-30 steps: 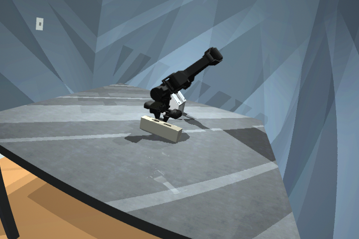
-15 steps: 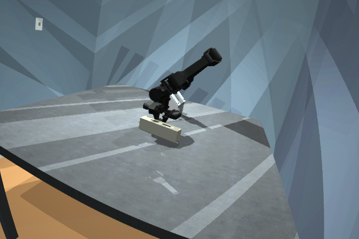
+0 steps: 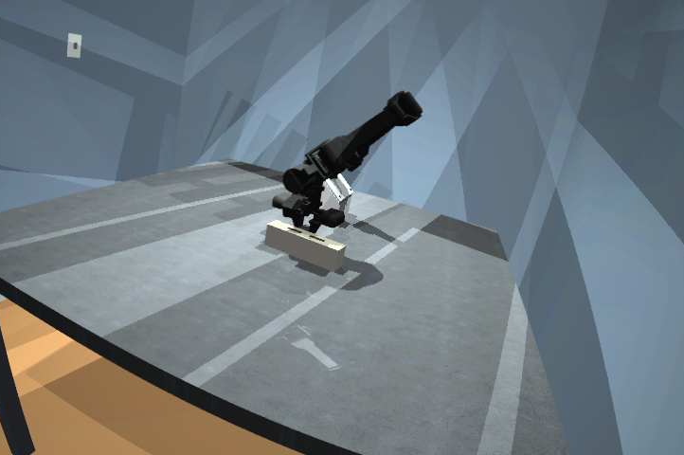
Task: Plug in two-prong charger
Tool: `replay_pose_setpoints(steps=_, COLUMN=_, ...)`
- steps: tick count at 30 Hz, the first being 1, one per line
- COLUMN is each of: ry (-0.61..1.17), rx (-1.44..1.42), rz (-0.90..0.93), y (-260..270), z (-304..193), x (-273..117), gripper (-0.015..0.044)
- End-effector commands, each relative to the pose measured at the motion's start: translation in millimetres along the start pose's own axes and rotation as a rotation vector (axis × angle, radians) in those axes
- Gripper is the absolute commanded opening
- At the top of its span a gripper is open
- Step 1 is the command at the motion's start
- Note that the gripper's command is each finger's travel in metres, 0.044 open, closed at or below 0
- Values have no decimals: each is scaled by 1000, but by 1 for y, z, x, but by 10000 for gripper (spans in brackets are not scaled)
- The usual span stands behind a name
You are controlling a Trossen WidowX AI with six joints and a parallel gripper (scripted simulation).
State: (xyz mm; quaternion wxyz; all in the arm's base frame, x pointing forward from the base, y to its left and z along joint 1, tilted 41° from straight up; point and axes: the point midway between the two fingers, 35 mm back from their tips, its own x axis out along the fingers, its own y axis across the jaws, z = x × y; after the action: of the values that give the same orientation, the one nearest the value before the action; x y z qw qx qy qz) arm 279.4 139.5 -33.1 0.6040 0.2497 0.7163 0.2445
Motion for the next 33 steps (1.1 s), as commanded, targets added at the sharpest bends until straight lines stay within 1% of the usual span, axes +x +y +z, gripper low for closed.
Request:
replay_pose_setpoints(steps=1, ry=-17, rx=-18, rz=-4, y=1, z=9, x=-1, gripper=0)
replay_pose_setpoints(steps=33, ry=-18, rx=-18, rz=-4, y=1, z=19, x=-2, gripper=0)
